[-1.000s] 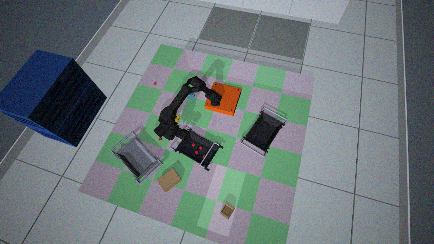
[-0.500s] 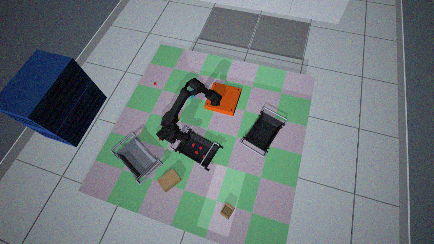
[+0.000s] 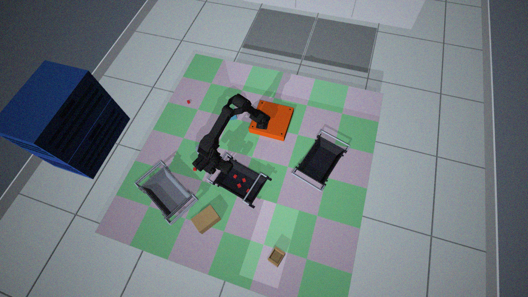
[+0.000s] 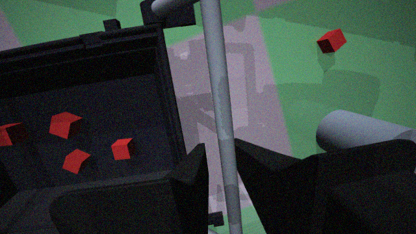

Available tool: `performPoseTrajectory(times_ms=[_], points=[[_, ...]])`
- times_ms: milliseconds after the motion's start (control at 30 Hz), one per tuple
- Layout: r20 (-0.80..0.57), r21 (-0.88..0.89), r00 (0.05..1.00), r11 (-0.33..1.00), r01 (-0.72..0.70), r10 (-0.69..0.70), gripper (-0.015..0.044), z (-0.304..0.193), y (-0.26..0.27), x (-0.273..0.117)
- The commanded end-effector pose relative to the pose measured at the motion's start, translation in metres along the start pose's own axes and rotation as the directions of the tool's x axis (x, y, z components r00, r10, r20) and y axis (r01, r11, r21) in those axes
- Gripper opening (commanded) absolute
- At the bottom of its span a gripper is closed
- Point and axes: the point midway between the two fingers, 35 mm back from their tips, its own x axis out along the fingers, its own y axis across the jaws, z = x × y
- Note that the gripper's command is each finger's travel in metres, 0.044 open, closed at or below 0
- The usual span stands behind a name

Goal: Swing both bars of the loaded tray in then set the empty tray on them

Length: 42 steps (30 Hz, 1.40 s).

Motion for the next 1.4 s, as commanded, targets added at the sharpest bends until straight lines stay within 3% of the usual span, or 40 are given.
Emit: performPoseTrajectory(times_ms=[0,467,833,1367], points=[[0.003,-0.011,1.0,1.0,-0.015,0.015,0.0087,0.002,0.018,-0.004],[0.003,-0.011,1.0,1.0,-0.019,0.019,0.0087,0.001,0.063,0.015],[0.003,-0.011,1.0,1.0,-0.019,0.019,0.0087,0.003,0.059,-0.031],[0.007,-0.012,1.0,1.0,-0.024,0.024,0.0087,0.004,0.061,-0.025]])
